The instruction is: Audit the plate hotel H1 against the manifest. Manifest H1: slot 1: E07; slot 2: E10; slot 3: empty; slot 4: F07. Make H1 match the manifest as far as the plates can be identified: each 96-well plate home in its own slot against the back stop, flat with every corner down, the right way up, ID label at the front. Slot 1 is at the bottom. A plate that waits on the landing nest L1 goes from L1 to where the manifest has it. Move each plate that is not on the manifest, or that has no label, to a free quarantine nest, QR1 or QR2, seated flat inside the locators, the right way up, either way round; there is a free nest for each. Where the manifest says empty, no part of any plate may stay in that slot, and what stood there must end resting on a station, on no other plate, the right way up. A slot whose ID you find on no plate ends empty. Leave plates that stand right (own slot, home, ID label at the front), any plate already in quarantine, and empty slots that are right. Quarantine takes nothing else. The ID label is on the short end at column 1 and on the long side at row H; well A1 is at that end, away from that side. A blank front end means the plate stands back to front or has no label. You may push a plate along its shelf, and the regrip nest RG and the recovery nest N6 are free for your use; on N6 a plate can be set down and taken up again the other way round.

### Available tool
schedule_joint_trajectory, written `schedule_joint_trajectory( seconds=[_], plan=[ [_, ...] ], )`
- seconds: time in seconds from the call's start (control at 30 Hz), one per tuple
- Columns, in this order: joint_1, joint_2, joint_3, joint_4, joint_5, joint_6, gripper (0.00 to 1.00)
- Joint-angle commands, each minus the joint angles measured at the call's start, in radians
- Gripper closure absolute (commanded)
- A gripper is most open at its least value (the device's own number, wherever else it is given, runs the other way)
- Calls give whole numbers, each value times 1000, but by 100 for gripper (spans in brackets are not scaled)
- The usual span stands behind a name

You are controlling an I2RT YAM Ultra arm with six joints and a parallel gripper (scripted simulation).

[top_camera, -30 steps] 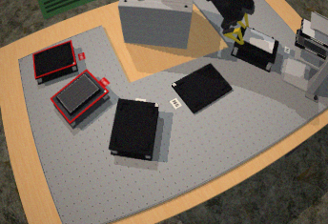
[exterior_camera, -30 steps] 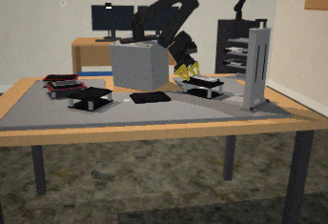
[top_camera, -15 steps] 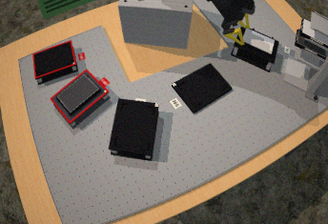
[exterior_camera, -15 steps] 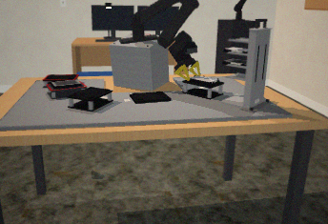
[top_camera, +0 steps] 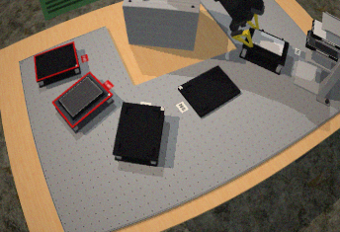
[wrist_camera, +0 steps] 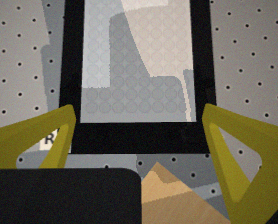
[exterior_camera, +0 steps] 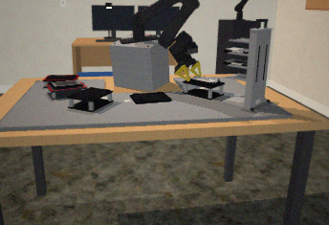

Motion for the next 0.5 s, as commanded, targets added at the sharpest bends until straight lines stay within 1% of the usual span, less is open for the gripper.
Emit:
schedule_joint_trajectory(
  seconds=[0.0, 0.03, 0.07, 0.1, 0.23, 0.3, 0.47],
  plan=[
    [-11, -18, 34, -17, -3, -11, 0],
    [-2, -34, 29, -22, 0, -10, 0],
    [6, -43, -6, -27, 4, -7, 0],
    [13, -52, -23, -32, 7, -3, 0],
    [20, -89, -40, -54, 13, 10, 0],
    [20, -89, -40, -54, 13, 10, 0],
    [28, -138, -61, -83, 19, 16, 0]
  ],
)
